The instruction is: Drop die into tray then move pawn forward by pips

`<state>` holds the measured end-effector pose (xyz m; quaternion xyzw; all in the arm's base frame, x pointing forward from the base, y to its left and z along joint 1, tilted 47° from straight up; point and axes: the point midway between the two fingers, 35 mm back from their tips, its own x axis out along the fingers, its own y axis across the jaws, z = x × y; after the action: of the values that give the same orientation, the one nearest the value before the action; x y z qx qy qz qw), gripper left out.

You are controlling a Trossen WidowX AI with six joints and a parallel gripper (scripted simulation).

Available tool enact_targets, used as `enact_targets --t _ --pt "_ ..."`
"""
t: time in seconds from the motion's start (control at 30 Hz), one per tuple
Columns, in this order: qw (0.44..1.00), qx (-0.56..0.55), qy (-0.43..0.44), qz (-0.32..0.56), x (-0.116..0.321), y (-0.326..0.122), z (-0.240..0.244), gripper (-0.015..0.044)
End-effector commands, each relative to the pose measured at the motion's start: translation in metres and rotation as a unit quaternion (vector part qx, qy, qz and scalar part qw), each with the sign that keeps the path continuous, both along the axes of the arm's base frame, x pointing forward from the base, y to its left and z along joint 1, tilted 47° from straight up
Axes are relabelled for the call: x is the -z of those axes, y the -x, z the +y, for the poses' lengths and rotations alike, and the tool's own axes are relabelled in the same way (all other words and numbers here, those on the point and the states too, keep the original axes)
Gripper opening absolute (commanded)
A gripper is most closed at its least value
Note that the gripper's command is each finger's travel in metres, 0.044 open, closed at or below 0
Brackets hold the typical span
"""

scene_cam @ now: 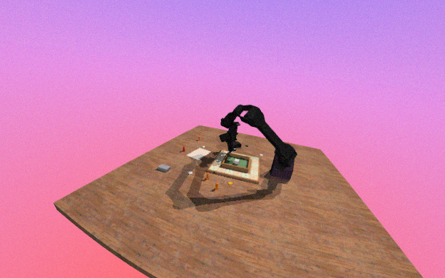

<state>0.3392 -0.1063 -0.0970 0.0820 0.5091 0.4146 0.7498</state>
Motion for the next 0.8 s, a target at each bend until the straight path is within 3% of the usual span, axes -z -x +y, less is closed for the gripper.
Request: enact_targets --t 0.0,0.27,0.77 --pt "1.000 0.002 -0.003 0.003 0.003 0.001 0.001 0.0023" --pt "1.000 0.002 -0.002 0.003 -0.002 0.000 -0.005 0.0000" --pt "1.000 0.002 0.001 0.004 -0.058 0.005 -0.067 0.0000"
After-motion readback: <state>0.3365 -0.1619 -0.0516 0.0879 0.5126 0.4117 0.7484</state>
